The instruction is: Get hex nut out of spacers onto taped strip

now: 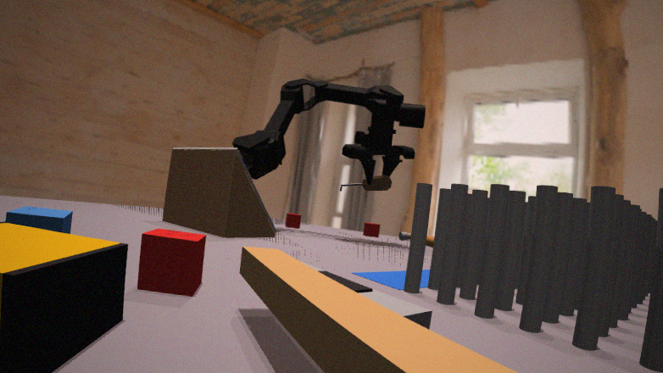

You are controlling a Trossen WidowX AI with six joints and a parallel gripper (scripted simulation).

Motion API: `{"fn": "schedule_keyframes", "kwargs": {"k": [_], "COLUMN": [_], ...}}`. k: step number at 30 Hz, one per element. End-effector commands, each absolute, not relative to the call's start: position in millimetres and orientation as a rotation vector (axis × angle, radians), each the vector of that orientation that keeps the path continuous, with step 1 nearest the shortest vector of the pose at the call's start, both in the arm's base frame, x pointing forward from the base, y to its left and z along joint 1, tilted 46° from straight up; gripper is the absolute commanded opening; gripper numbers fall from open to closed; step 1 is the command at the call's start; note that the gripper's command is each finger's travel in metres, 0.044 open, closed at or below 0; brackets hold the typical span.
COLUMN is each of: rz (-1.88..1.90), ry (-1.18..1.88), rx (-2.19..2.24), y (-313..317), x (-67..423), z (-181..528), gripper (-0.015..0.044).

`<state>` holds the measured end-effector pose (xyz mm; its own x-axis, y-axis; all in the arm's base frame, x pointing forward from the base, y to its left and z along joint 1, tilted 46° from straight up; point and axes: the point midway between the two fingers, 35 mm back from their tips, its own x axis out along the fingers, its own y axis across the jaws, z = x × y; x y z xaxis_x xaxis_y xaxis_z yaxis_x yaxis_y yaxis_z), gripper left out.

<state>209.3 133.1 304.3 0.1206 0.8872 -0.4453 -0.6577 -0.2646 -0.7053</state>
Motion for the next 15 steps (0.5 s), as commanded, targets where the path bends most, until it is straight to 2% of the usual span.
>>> {"fn": "schedule_keyframes", "kwargs": {"k": [1,5,15], "rz": [1.513,1.510,1.510], "ry": [-0.455,-0.568,-0.573], "rx": [-1.149,-1.207,-1.210], "y": [139.8,144.2,144.8], "x": [203.1,198.8,198.8], "z": [316.2,322.4,322.1], "gripper": [0.0000,0.0000,0.0000]}}
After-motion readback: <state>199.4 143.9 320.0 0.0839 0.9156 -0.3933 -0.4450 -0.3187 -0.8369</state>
